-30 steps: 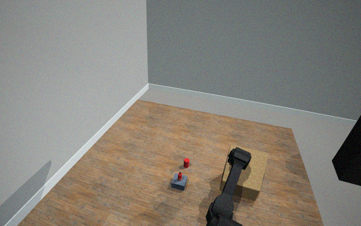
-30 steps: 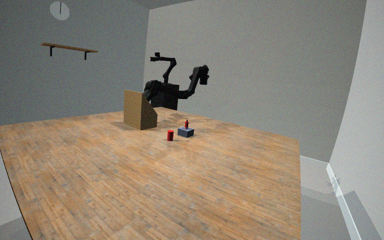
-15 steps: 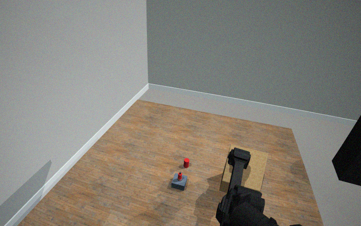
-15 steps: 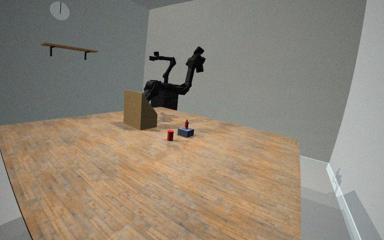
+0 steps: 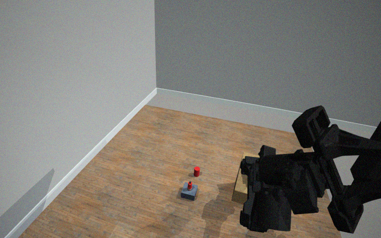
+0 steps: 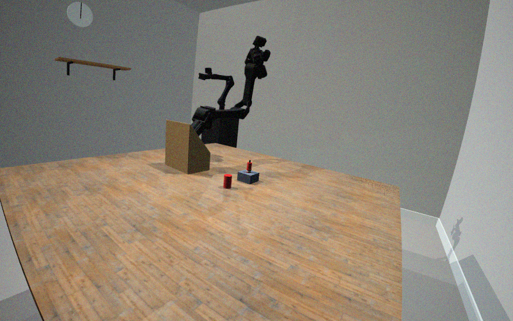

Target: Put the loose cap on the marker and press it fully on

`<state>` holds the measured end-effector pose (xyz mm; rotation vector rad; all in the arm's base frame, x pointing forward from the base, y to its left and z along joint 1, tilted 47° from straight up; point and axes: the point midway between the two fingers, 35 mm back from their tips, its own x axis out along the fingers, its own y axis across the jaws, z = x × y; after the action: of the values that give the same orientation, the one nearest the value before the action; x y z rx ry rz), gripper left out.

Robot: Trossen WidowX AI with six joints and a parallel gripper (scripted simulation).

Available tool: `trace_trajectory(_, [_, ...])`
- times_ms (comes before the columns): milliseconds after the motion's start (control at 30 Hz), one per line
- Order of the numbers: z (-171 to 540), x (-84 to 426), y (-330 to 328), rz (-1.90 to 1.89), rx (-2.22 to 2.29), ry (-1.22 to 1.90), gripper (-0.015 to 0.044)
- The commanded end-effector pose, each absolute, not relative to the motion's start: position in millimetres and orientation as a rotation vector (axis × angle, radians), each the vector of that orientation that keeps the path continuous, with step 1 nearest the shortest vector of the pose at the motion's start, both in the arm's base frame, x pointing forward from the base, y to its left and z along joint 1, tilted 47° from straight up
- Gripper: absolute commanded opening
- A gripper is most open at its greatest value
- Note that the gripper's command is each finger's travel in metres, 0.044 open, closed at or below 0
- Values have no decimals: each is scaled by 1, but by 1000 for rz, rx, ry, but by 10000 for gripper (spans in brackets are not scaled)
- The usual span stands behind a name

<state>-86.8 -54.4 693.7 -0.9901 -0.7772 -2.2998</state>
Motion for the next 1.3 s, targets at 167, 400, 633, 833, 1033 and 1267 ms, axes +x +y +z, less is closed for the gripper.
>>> trace_trajectory(167, [666,-21,-187,-2075,-1037,-267,250])
trace_trajectory(400, [625,44,-256,-1835,-1081,16,250])
trace_trajectory(633, [562,120,-315,-1526,-1127,281,250])
trace_trajectory(833, [490,191,-345,-1210,-1156,472,250])
trace_trajectory(1033, [409,255,-352,-873,-1167,616,250])
trace_trajectory(1267, [306,315,-329,-469,-1130,730,250])
